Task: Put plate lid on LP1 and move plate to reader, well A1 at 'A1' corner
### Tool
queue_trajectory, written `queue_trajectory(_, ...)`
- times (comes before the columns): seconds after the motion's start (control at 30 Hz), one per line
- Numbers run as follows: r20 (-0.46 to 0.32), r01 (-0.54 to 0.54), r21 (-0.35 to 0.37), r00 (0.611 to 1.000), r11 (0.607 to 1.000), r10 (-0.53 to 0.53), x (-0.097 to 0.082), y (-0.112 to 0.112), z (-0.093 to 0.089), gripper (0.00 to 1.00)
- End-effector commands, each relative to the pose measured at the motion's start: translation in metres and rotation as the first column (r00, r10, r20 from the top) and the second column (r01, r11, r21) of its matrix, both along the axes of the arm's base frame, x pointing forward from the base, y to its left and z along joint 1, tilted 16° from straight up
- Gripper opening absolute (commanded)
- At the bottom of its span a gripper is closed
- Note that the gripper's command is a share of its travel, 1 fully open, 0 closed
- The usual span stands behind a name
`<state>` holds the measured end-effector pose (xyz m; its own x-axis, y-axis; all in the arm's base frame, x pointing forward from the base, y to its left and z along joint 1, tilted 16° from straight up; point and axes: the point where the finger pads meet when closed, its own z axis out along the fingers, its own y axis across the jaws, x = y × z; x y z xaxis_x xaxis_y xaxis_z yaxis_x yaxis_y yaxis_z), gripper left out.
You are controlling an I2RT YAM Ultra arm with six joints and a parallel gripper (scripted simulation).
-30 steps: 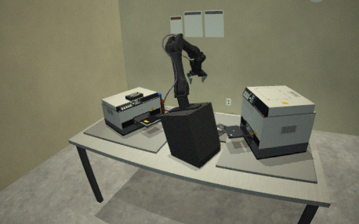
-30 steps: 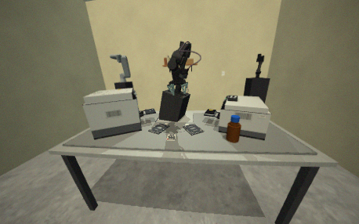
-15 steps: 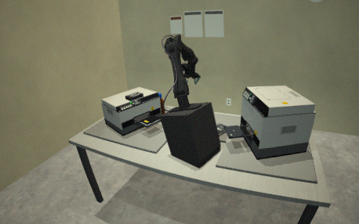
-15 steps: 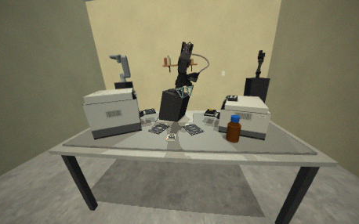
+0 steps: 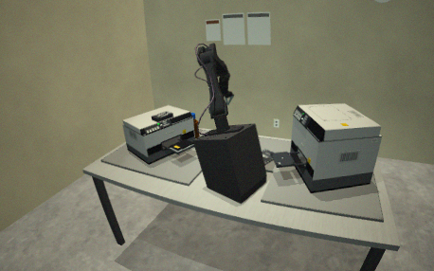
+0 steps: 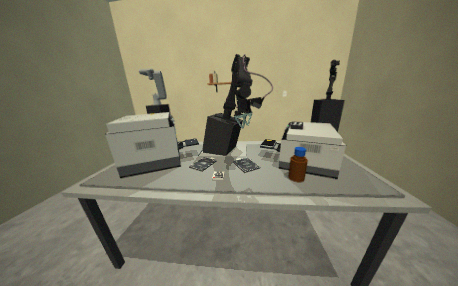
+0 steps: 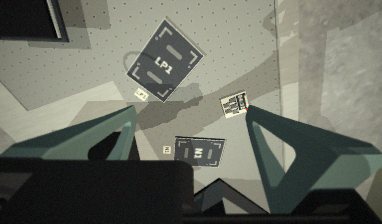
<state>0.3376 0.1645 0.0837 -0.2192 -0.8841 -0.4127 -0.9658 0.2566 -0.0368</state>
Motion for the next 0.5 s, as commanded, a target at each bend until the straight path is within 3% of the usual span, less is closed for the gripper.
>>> queue_trajectory(0.0,0.042,-0.076,-0.02,0.996,0.997,0.077,-0.006,0.01,0.0,1.0)
queue_trajectory(0.1,0.042,-0.063,-0.015,0.997,0.998,0.064,-0.012,0.02,0.0,1.0)
queue_trajectory(0.27,0.105,-0.196,-0.046,0.974,0.98,0.2,-0.014,0.04,0.007,1.0)
queue_trajectory(0.33,0.105,-0.196,-0.046,0.974,0.98,0.2,-0.014,0.04,0.007,1.0)
queue_trajectory(0.47,0.087,-0.293,-0.085,0.95,0.952,0.3,-0.031,0.049,-0.009,1.0)
